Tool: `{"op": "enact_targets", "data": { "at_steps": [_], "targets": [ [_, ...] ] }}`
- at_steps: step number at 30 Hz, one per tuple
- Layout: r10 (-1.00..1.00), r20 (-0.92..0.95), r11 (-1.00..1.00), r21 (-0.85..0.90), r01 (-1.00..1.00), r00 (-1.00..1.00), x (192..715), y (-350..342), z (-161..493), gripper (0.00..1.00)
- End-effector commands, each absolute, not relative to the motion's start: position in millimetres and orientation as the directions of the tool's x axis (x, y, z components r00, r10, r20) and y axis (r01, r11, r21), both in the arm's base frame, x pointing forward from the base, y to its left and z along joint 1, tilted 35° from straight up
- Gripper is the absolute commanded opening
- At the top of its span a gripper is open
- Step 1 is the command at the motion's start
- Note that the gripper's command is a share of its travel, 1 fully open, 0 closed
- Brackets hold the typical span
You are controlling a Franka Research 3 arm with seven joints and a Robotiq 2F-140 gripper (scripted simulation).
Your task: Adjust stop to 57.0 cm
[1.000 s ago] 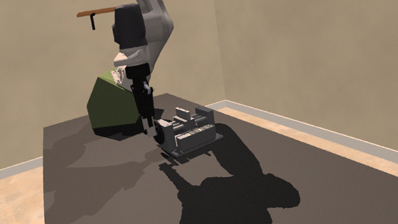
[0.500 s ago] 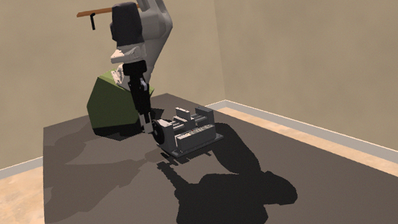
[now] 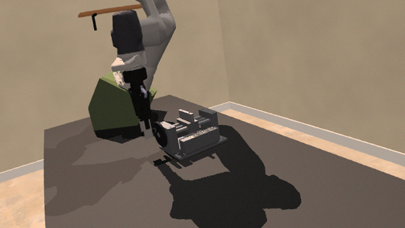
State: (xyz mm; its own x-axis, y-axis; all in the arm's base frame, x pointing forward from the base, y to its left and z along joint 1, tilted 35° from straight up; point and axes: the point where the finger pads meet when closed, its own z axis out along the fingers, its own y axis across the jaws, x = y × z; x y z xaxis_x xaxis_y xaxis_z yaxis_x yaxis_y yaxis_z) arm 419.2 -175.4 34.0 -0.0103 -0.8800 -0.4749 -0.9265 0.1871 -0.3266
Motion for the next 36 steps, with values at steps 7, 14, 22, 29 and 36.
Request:
{"op": "enact_targets", "data": {
  "at_steps": [7,14,22,29,36],
  "targets": [
    [-0.883,-0.469,0.186,-0.333,-0.925,-0.009,422,-171,23,0.04],
    [-0.883,-0.469,0.186,-0.333,-0.925,-0.009,427,-168,17,0.04],
    [-0.883,-0.469,0.186,-0.333,-0.925,-0.009,432,-166,12,0.04],
    [-0.883,-0.469,0.186,-0.333,-0.925,-0.009,437,-165,10,0.04],
    [-0.883,-0.469,0.186,-0.333,-0.925,-0.009,443,-163,8,0.04]
  ]
}}
